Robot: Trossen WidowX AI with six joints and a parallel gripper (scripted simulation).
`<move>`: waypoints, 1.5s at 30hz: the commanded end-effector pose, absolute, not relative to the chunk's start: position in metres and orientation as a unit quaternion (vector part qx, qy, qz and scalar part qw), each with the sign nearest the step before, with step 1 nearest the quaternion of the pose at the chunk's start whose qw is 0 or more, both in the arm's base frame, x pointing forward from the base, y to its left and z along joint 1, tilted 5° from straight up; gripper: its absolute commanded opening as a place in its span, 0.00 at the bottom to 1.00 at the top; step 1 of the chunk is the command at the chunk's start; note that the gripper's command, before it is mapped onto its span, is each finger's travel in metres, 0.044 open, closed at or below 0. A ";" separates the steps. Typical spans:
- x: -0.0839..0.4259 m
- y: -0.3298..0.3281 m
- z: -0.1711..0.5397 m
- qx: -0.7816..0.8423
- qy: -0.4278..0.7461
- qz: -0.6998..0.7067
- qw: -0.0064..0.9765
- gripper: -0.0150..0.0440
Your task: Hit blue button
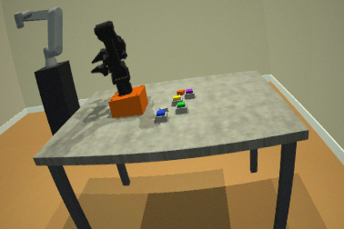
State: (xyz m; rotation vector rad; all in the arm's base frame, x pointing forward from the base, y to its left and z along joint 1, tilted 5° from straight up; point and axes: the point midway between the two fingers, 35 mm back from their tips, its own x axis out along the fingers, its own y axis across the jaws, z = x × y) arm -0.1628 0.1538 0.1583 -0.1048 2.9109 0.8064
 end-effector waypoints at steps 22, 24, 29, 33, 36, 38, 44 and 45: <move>0.089 0.234 0.100 0.196 0.764 0.331 0.517 0.93; 0.118 0.221 0.095 0.195 0.742 0.316 0.559 0.93; 0.183 0.173 0.083 0.177 0.694 0.264 0.646 0.93; 0.222 0.120 0.075 0.150 0.669 0.211 0.696 0.93; 0.242 0.074 0.070 0.124 0.660 0.168 0.722 0.93; 0.250 0.041 0.067 0.106 0.658 0.139 0.733 0.93; 0.248 -0.060 0.062 0.053 0.672 0.057 0.737 0.93; 0.244 -0.077 0.061 0.045 0.677 0.045 0.733 0.93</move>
